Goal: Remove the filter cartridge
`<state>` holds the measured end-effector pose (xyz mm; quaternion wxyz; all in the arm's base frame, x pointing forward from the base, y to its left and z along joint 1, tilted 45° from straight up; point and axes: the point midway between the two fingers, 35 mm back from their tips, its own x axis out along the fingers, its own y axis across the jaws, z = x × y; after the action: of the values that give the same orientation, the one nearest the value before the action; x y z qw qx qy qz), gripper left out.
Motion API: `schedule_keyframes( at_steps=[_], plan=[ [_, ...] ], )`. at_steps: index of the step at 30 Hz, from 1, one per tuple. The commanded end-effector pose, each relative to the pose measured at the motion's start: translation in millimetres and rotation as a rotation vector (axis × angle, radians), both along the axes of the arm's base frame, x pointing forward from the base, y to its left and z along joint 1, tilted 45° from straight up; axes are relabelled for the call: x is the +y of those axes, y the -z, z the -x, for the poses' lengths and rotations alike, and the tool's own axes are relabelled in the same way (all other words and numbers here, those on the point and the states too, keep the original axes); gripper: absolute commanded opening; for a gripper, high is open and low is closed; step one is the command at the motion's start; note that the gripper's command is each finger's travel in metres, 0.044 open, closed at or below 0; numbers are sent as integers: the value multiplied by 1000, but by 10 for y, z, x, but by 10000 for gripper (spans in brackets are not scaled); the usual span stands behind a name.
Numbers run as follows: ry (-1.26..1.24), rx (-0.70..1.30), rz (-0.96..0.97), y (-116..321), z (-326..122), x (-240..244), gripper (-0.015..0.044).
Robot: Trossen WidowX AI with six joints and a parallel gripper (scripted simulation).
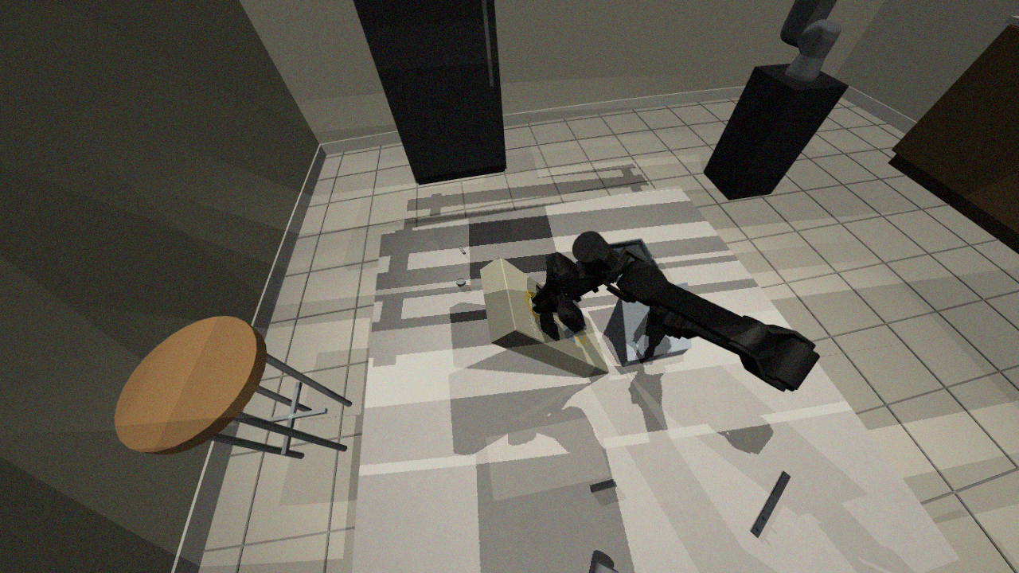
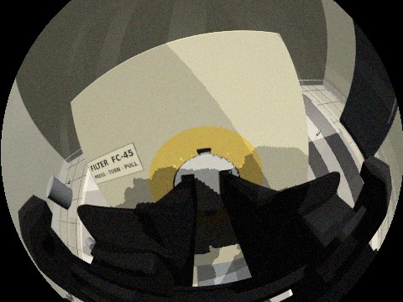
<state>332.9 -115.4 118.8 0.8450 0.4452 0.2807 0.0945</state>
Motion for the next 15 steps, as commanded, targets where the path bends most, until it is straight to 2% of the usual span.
schedule_keyframes(
  at_steps=[1, 15],
  plan=[
    [-42, -36, 91, 22, -28, 26, 0],
    [-228, -227, 479, 36, -52, 39, 0]
  ],
)
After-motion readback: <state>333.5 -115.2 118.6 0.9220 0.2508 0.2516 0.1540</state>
